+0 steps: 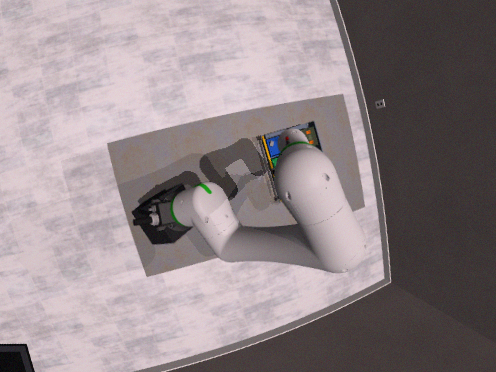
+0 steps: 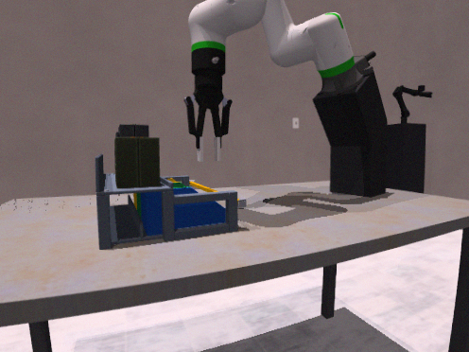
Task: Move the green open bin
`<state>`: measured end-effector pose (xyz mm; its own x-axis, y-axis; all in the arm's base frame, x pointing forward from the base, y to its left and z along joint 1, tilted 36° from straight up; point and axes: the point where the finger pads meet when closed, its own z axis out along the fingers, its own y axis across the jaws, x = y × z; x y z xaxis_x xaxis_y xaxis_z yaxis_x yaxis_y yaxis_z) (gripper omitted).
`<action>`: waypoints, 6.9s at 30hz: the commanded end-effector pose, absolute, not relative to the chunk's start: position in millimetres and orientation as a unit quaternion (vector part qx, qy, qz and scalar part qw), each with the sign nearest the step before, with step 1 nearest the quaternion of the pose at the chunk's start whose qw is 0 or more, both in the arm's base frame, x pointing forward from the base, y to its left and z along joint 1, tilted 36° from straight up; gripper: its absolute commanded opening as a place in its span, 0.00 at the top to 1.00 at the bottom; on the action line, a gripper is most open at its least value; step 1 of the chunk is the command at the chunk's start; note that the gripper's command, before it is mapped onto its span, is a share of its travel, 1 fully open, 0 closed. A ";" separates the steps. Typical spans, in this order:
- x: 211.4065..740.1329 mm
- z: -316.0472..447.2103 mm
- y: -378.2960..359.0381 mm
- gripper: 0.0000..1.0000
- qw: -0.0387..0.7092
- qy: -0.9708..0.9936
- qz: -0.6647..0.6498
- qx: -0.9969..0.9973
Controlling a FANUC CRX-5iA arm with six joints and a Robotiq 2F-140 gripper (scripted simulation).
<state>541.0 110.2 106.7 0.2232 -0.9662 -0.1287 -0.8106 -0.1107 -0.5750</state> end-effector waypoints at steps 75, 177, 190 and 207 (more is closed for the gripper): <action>576.2 54.1 124.6 0.72 0.276 0.607 -0.141 -0.732; 585.4 40.5 128.6 1.00 0.276 0.607 -0.141 -0.732; 585.4 40.5 128.6 1.00 0.276 0.607 -0.141 -0.732; 585.4 40.5 128.6 1.00 0.276 0.607 -0.141 -0.732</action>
